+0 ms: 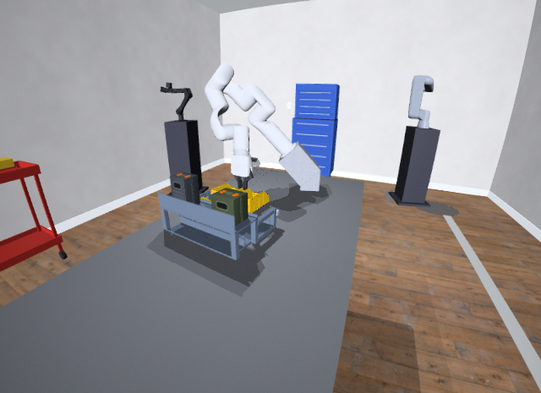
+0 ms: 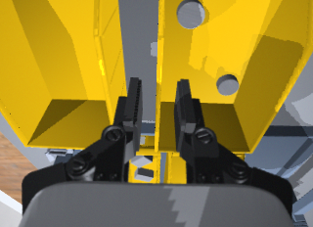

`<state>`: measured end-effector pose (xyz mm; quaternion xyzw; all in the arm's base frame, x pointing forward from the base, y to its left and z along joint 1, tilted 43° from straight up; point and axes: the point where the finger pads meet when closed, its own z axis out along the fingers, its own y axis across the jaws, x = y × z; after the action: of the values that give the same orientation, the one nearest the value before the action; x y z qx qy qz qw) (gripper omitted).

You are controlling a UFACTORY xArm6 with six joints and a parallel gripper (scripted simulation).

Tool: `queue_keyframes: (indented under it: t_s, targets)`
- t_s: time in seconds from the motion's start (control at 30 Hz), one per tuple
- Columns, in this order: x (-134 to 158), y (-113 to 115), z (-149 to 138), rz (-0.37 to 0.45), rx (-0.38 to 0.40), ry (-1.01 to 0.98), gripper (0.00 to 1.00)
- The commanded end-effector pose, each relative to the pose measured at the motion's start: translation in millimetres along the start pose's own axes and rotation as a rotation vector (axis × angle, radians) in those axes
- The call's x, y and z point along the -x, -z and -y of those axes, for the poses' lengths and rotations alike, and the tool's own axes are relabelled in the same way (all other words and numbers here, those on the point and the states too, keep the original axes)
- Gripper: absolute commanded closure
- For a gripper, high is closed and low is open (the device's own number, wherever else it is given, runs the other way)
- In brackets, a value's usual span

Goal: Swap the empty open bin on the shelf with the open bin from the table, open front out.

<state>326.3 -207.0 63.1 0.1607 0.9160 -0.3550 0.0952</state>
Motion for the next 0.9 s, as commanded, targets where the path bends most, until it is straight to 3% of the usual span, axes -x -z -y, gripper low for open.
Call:
queue_keyframes:
  t_s: [0.0,0.87]
  targets:
    - [0.8,-2.5,-0.1,0.002,0.001,0.0,0.74]
    - [0.9,-34.9,-0.1,0.002,0.001,0.0,0.74]
